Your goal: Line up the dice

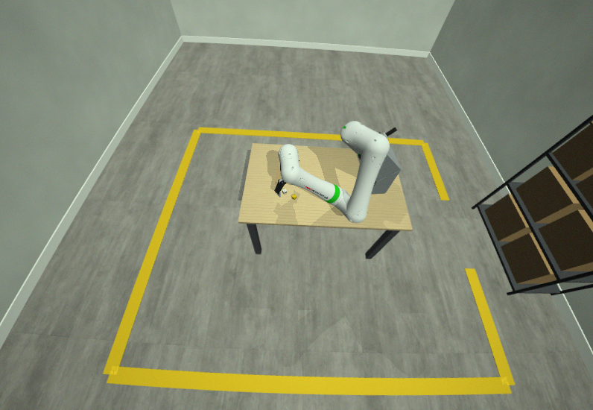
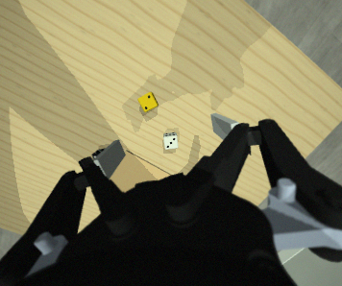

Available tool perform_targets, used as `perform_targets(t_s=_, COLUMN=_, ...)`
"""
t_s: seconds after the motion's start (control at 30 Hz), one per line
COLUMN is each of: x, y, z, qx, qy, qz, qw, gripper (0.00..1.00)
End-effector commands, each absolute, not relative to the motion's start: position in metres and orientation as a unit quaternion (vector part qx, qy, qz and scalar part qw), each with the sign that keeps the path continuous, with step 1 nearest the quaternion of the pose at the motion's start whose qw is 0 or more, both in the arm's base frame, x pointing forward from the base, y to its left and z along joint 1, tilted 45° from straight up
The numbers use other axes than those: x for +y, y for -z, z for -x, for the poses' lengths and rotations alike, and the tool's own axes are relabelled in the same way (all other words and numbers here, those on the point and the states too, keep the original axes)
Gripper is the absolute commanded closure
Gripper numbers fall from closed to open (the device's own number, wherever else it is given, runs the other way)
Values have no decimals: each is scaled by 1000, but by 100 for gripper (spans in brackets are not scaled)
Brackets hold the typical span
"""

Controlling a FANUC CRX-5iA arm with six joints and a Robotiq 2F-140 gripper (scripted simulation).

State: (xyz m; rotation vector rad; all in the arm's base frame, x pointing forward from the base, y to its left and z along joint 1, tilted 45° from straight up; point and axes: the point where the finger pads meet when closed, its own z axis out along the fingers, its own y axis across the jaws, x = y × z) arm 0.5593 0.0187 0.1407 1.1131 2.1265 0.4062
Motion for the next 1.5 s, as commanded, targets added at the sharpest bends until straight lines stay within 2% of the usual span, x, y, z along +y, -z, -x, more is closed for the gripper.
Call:
perform_targets(t_s=0.0, x=19, y=-141, z=-559, qx=819, qy=-157, qz=-429, qw=346, gripper=0)
perform_targets(t_s=0.47, x=21, y=-139, z=-558, qx=819, qy=-157, qz=-429, qw=346, gripper=0)
perform_targets(t_s=1.03, x=68, y=-100, z=-520, qx=819, qy=-157, qz=-429, qw=346, gripper=0)
perform_targets(t_s=1.47, x=72, y=-97, z=-518, qx=819, qy=-157, qz=-429, qw=346, gripper=0)
